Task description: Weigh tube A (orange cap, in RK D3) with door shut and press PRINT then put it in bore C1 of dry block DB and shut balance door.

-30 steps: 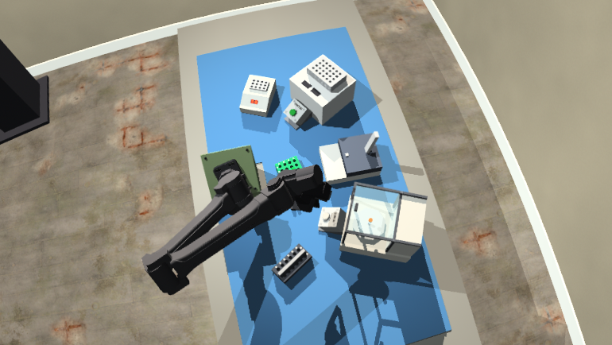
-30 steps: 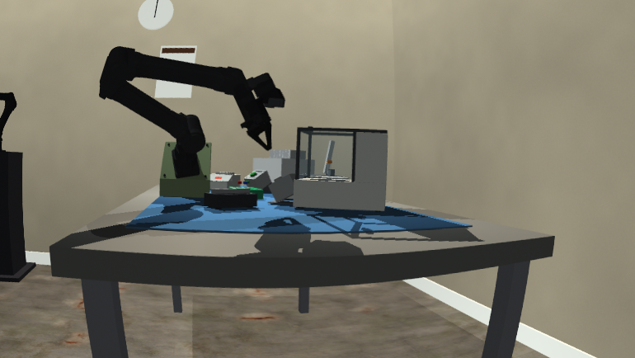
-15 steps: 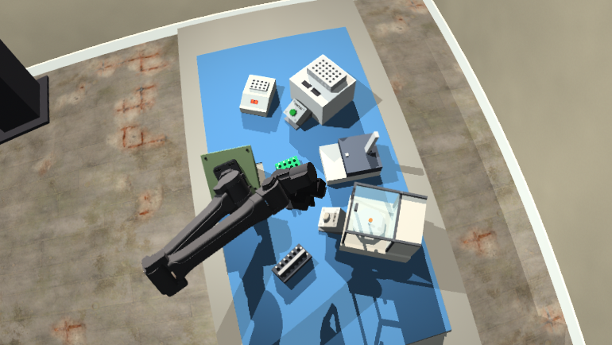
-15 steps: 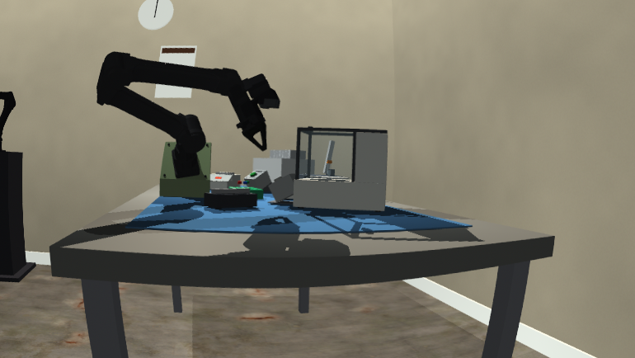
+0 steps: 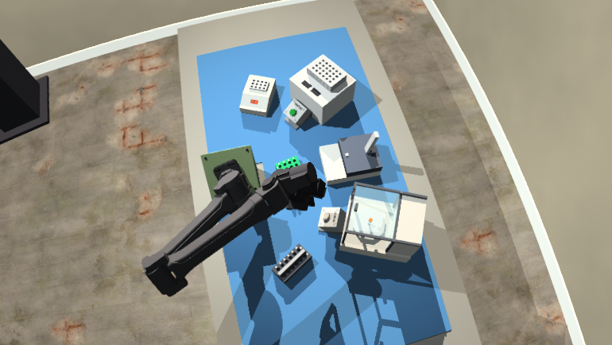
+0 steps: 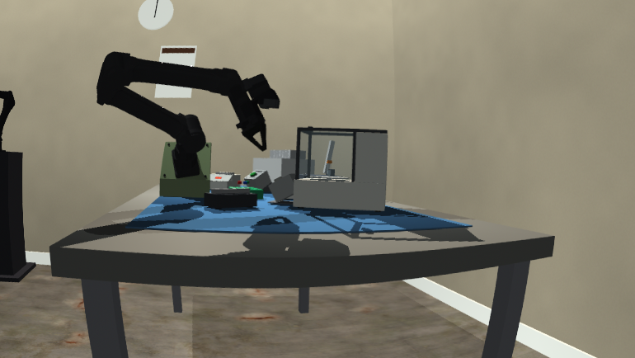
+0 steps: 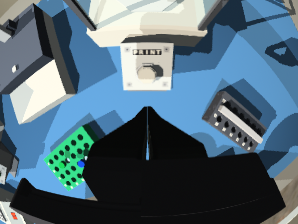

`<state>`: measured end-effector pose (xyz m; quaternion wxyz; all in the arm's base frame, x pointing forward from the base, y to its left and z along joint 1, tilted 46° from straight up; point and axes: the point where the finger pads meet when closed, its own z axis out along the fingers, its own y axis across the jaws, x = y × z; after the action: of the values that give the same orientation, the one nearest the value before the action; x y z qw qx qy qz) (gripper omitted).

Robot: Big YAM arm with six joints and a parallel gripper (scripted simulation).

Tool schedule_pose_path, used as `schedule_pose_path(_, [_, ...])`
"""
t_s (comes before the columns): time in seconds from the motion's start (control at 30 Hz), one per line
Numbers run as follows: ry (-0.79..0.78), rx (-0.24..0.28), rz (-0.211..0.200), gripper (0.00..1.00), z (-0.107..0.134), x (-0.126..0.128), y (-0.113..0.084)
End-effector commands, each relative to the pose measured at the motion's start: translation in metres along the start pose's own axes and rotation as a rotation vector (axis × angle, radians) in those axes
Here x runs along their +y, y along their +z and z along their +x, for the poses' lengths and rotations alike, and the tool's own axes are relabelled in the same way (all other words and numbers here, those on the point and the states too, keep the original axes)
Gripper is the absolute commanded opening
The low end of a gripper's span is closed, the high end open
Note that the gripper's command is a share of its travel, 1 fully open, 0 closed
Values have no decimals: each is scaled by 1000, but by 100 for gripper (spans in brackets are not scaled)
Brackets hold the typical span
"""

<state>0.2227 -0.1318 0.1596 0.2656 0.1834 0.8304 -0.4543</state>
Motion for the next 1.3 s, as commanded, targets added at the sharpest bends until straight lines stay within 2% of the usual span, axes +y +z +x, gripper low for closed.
schedule_pose_path(0.0, [8, -3, 1, 0, 3, 0, -1])
schedule_pose_path(0.97, [8, -3, 1, 0, 3, 0, -1])
schedule_pose_path(1.27, [11, -2, 5, 0, 2, -2, 17])
